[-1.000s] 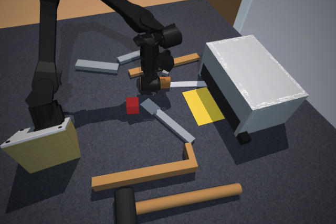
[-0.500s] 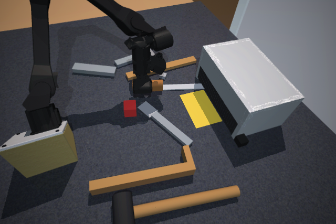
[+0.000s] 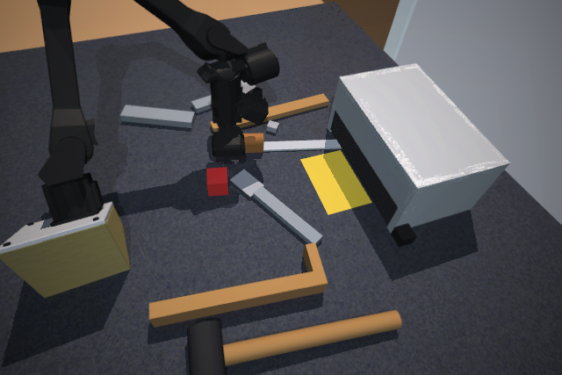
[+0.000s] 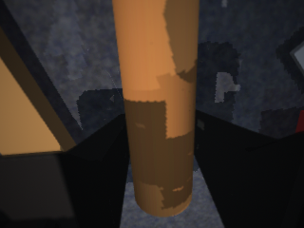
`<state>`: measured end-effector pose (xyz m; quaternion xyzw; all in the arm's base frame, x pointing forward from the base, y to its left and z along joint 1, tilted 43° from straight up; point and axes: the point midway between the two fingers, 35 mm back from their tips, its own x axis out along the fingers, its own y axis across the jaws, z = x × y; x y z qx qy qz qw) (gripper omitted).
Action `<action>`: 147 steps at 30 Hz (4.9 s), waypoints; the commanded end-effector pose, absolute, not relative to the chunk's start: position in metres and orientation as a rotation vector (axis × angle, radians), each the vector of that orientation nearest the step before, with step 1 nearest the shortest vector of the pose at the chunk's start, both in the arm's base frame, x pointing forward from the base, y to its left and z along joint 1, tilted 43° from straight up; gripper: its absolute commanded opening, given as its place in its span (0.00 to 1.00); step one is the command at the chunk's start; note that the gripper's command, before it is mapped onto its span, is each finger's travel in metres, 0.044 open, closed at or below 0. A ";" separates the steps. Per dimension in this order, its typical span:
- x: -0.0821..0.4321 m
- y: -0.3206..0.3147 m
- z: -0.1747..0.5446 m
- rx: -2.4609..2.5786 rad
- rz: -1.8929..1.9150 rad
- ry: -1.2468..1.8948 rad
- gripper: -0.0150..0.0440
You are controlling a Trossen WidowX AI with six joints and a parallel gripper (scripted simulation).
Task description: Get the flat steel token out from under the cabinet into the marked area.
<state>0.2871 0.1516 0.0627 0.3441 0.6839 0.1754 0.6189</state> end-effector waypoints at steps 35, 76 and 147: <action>0.241 0.163 0.072 0.793 0.403 1.580 0.25; 0.245 0.160 0.074 1.003 0.185 1.655 0.25; 0.259 0.093 0.012 1.021 0.155 1.663 0.25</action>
